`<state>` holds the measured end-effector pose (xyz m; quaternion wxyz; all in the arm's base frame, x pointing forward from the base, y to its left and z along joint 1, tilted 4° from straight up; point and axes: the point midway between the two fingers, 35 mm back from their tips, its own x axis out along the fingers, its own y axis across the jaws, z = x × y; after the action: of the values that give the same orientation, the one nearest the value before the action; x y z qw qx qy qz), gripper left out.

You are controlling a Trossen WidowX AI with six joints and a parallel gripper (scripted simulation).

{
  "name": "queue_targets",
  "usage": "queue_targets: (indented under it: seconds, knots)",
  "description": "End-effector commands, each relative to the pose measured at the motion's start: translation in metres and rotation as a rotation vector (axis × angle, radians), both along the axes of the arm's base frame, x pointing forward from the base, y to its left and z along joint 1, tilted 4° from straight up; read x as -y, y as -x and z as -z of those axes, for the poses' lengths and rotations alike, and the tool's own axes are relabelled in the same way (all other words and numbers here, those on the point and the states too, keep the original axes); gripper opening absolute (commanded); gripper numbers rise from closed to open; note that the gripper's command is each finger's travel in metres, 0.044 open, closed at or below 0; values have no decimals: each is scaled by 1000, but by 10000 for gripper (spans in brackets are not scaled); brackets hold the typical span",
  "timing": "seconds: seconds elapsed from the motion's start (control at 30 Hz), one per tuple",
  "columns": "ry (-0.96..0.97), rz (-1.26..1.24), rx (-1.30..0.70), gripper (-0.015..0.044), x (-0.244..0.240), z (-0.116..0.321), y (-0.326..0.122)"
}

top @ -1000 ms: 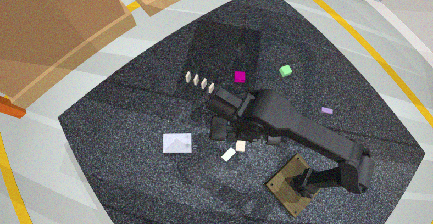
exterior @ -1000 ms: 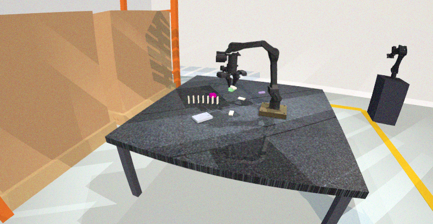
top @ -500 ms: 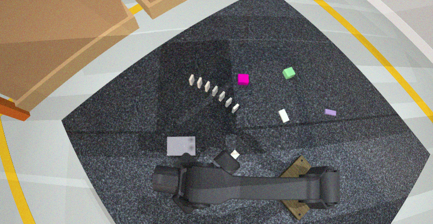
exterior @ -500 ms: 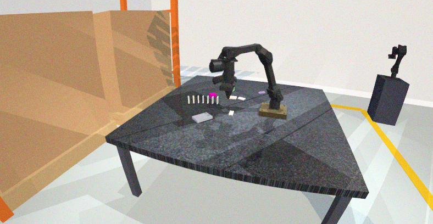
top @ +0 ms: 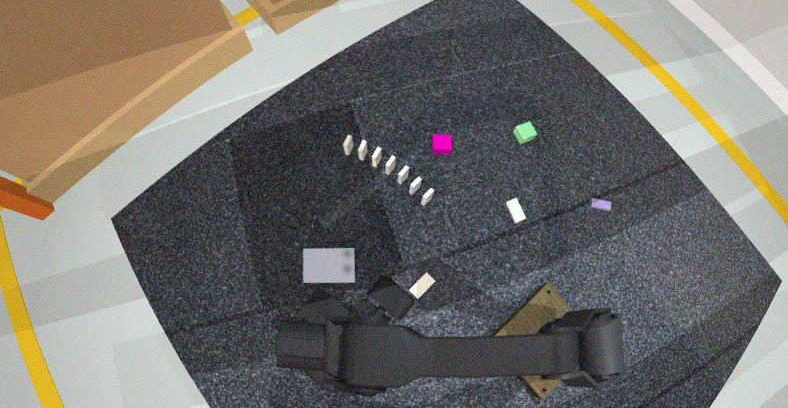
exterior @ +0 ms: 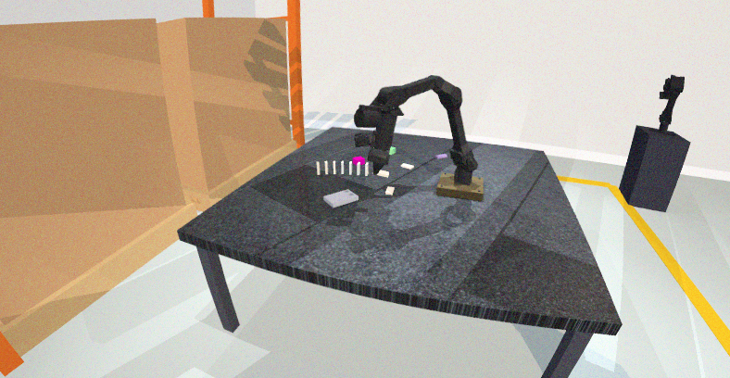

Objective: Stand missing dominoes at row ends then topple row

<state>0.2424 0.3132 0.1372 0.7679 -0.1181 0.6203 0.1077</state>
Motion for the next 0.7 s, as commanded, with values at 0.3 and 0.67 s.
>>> queue_targets:
  seconds: [0.3, 0.67]
  knots:
    - [-61, -101, 237, 107, -25, 18, -12]
    - [-108, -156, 427, 107, -41, 27, -15]
